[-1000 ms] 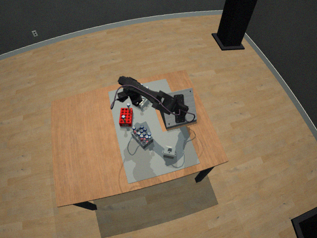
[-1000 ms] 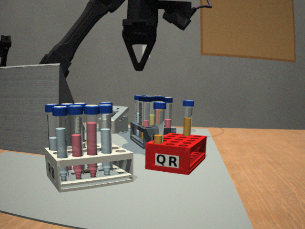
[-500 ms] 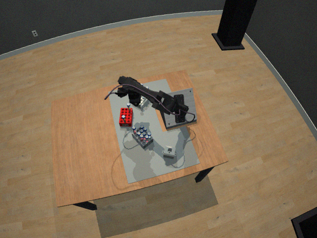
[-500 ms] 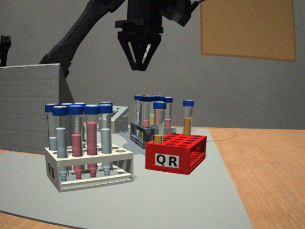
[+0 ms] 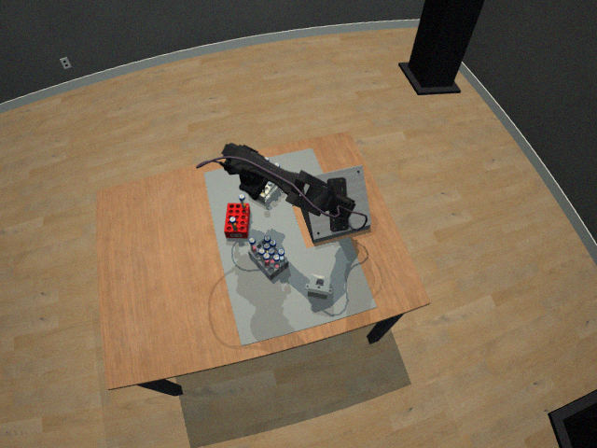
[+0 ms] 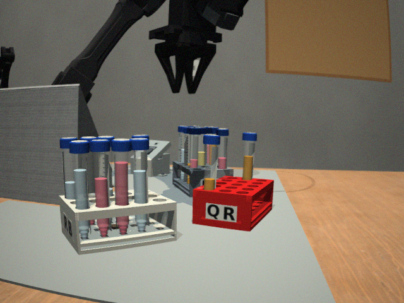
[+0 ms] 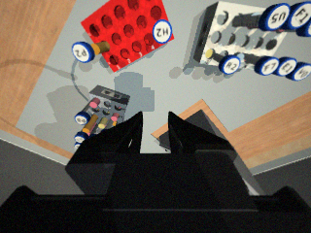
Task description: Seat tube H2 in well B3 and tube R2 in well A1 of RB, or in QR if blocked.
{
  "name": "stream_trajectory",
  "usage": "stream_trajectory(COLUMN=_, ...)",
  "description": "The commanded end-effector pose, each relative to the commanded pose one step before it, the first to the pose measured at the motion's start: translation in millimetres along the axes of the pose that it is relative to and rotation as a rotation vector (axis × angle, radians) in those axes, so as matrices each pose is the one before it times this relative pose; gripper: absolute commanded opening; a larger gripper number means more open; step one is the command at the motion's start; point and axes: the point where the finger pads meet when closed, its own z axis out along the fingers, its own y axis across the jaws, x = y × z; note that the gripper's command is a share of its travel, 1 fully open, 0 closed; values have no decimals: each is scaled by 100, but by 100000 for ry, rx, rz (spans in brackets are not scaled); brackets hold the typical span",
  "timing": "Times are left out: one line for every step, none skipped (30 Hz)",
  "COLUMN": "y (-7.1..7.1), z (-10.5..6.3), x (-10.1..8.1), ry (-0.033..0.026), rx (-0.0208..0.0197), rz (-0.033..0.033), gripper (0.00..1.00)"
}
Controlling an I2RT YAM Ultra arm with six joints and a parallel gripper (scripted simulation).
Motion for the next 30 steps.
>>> stream_trajectory(y=587, z=-1082, x=-214, ry=-3445, rx=-194, rz=17263, gripper=30)
stream_trajectory(y=0, z=0, x=-1, ry=-3, rx=2, rz=3330, gripper=30)
stream_trajectory(y=0, z=0, x=-1, ry=-6, rx=1, rz=3329, gripper=30)
stream_trajectory(y=0, z=0, x=0, ry=0, rx=0, rz=0, gripper=30)
stream_trajectory(y=0, z=0, x=0, ry=0, rx=0, rz=0, gripper=30)
stream_trajectory(y=3, z=11, x=-11, ry=-40, rx=-1, rz=3291, gripper=30)
stream_trajectory(y=0, z=-2, x=-1, ry=-5, rx=1, rz=3332, gripper=30)
stream_trajectory(y=0, z=3, x=1, ry=3, rx=3, rz=1146, gripper=30)
stream_trajectory(y=0, z=5, x=2, ry=6, rx=4, rz=-4, gripper=30)
stream_trajectory(y=440, z=857, x=-158, ry=3436, rx=416, rz=1430, gripper=30)
stream_trajectory(y=567, z=15, x=-67, ry=49, rx=9, rz=37, gripper=30)
stream_trajectory(y=608, z=-4, x=-73, ry=5, rx=-1, rz=5, gripper=30)
stream_trajectory(y=617, z=-3, x=-68, ry=4, rx=-2, rz=4, gripper=30)
stream_trajectory(y=621, z=-6, x=-65, ry=4, rx=-2, rz=4, gripper=30)
stream_trajectory(y=615, z=-10, x=-61, ry=4, rx=-2, rz=4, gripper=30)
stream_trajectory(y=604, z=-15, x=-58, ry=3, rx=-2, rz=4, gripper=30)
stream_trajectory(y=588, z=-18, x=-55, ry=3, rx=-2, rz=4, gripper=30)
stream_trajectory(y=571, z=-21, x=-53, ry=3, rx=-2, rz=3, gripper=30)
stream_trajectory(y=553, z=-22, x=-52, ry=2, rx=-2, rz=3, gripper=30)
stream_trajectory(y=537, z=-22, x=-51, ry=2, rx=-2, rz=3, gripper=30)
stream_trajectory(y=0, z=0, x=0, ry=0, rx=0, rz=0, gripper=30)
stream_trajectory(y=0, z=0, x=0, ry=0, rx=0, rz=0, gripper=30)
stream_trajectory(y=52, z=-527, x=-401, ry=-661, rx=-1264, rz=1397, gripper=30)
stream_trajectory(y=459, z=-16, x=-51, ry=1, rx=-2, rz=3, gripper=30)
stream_trajectory(y=861, z=514, x=324, ry=664, rx=1260, rz=-1392, gripper=30)
stream_trajectory(y=500, z=5, x=-50, ry=2, rx=-2, rz=3, gripper=30)
stream_trajectory(y=516, z=13, x=-42, ry=2, rx=-2, rz=3, gripper=30)
stream_trajectory(y=527, z=17, x=-35, ry=2, rx=-2, rz=3, gripper=30)
stream_trajectory(y=536, z=12, x=-36, ry=4, rx=-1, rz=3, gripper=30)
stream_trajectory(y=533, z=12, x=-31, ry=2, rx=-2, rz=3, gripper=30)
